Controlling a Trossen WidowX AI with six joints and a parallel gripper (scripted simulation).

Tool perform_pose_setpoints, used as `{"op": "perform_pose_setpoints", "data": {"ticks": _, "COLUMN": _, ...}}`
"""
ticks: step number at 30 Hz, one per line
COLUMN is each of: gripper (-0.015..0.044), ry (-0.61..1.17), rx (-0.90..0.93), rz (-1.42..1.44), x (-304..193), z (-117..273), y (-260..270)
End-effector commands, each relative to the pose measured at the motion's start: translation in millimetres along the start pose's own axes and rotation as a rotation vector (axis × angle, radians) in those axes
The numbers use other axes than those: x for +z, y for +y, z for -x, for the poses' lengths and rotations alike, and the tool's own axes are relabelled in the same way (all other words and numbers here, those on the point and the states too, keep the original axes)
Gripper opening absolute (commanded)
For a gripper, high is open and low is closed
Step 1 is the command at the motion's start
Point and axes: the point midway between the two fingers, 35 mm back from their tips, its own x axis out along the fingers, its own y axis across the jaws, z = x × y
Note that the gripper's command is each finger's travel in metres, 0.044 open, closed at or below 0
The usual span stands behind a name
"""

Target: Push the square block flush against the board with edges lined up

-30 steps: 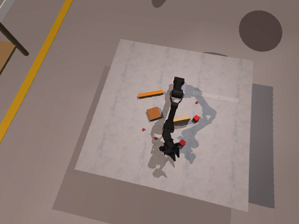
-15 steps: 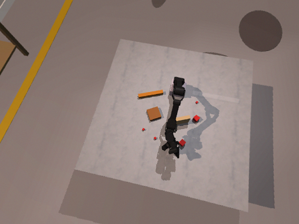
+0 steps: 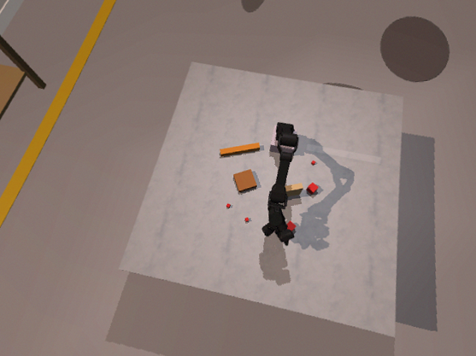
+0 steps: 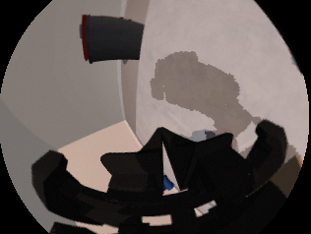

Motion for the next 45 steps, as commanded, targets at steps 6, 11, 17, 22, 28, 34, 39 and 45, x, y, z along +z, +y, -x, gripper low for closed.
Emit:
{"op": "perform_pose_setpoints", "data": {"ticks": 6, "gripper": 0.0000, "ry": 0.002, "rx": -0.143, "rz": 0.192, "x": -17.2, "z": 12.3, "y": -14.5}}
{"op": "perform_pose_setpoints", "data": {"ticks": 11, "gripper": 0.0000, "ry": 0.018, "rx": -0.226, "rz": 0.309, "x": -27.5, "z": 21.9, "y": -22.3}}
{"op": "perform_pose_setpoints", "data": {"ticks": 17, "gripper": 0.0000, "ry": 0.053, "rx": -0.327, "rz": 0.452, "x": -40.3, "z": 35.8, "y": -32.1}}
{"op": "perform_pose_setpoints", "data": {"ticks": 22, "gripper": 0.0000, "ry": 0.096, "rx": -0.410, "rz": 0.574, "x": -51.1, "z": 49.5, "y": -40.4}}
{"op": "perform_pose_setpoints", "data": {"ticks": 28, "gripper": 0.0000, "ry": 0.164, "rx": -0.507, "rz": 0.721, "x": -64.2, "z": 68.4, "y": -50.4}}
{"op": "perform_pose_setpoints", "data": {"ticks": 34, "gripper": 0.0000, "ry": 0.246, "rx": -0.595, "rz": 0.865, "x": -76.8, "z": 89.1, "y": -59.7}}
{"op": "perform_pose_setpoints", "data": {"ticks": 39, "gripper": 0.0000, "ry": 0.328, "rx": -0.664, "rz": 0.983, "x": -87.0, "z": 108.0, "y": -67.0}}
{"op": "perform_pose_setpoints", "data": {"ticks": 45, "gripper": 0.0000, "ry": 0.443, "rx": -0.741, "rz": 1.120, "x": -99.1, "z": 133.4, "y": -75.4}}
